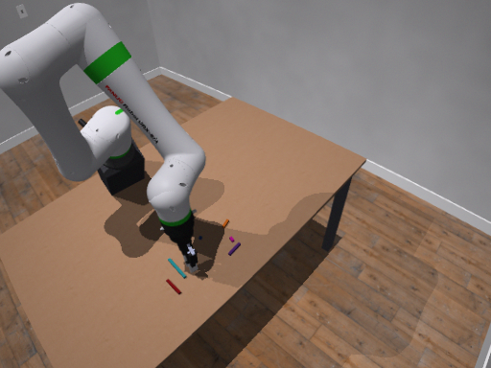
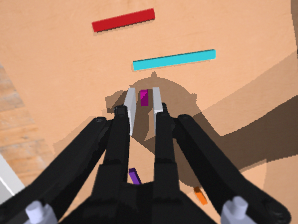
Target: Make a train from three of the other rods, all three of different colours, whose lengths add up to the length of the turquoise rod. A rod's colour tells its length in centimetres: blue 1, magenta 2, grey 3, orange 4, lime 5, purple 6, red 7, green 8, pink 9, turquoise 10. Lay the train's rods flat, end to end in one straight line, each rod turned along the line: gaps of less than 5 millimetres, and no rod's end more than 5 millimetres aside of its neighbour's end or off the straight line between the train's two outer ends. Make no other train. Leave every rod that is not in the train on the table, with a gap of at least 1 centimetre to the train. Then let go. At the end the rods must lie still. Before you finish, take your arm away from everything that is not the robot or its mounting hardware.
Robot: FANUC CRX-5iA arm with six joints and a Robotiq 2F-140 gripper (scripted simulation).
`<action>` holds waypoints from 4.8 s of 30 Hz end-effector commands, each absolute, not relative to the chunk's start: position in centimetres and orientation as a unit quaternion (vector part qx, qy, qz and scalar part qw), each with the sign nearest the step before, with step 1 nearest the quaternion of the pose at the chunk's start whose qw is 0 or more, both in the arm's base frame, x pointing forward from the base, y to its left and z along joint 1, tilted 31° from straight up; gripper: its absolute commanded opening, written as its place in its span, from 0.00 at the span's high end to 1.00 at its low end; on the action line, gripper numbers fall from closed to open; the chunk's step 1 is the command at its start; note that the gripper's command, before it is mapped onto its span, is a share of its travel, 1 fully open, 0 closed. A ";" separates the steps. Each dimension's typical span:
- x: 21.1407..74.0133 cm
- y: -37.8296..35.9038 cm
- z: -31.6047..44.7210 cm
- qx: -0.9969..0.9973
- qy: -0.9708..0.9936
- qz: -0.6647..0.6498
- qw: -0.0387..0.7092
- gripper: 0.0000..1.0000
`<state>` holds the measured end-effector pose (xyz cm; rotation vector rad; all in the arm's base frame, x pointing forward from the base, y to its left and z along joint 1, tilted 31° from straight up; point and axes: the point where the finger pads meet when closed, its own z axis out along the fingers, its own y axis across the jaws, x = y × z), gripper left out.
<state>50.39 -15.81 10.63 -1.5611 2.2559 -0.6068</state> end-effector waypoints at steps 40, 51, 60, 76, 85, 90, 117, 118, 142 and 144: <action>51.2 -16.1 9.2 -0.548 0.792 -0.213 0.165 0.85; 51.2 -16.1 9.2 -0.548 0.792 -0.213 0.165 0.85; 51.2 -16.1 9.2 -0.548 0.792 -0.213 0.165 0.85; 51.2 -16.1 9.2 -0.548 0.792 -0.213 0.165 0.97; 51.2 -16.1 9.2 -0.548 0.792 -0.213 0.165 0.97; 51.2 -16.1 9.2 -0.548 0.792 -0.213 0.165 0.97; 49.3 -15.5 12.6 -0.548 0.792 -0.213 0.165 0.97; 48.9 -15.3 13.3 -0.548 0.792 -0.213 0.165 0.97; 44.9 -11.1 16.3 -0.614 0.744 -0.222 0.144 0.97; 44.4 -10.1 15.9 -0.633 0.728 -0.225 0.138 0.97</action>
